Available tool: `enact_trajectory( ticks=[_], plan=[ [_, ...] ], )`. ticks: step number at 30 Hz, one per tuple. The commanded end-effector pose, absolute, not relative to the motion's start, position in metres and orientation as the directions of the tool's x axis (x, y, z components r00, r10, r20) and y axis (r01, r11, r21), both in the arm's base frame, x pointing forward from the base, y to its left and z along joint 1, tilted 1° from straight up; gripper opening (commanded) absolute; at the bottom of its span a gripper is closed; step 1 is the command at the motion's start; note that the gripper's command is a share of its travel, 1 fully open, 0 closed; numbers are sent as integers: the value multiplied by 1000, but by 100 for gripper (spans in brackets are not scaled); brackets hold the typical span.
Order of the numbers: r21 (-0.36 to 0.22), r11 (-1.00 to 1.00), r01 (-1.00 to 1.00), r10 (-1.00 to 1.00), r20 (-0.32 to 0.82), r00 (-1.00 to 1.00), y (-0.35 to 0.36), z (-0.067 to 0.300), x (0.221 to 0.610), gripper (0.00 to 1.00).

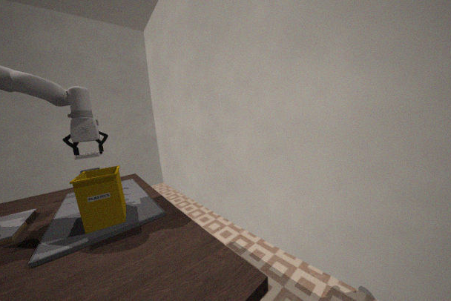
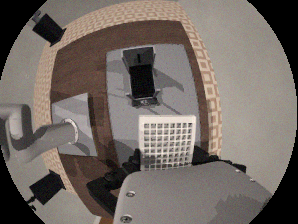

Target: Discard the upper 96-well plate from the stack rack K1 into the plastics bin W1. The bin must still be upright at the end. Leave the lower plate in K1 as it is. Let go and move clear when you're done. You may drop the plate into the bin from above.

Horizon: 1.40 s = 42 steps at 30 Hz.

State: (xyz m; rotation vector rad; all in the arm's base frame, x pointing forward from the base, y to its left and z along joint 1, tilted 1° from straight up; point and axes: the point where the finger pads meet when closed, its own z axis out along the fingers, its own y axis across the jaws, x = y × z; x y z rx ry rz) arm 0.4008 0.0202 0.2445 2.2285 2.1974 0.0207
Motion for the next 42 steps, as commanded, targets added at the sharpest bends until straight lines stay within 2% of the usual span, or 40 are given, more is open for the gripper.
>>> enact_trajectory(
  ticks=[1,42],
  plan=[
    [21,-14,1000,1000,1,14,7,245,405,0],
    [18,-14,1000,1000,-4,14,-112,239,436,0]
  ],
)
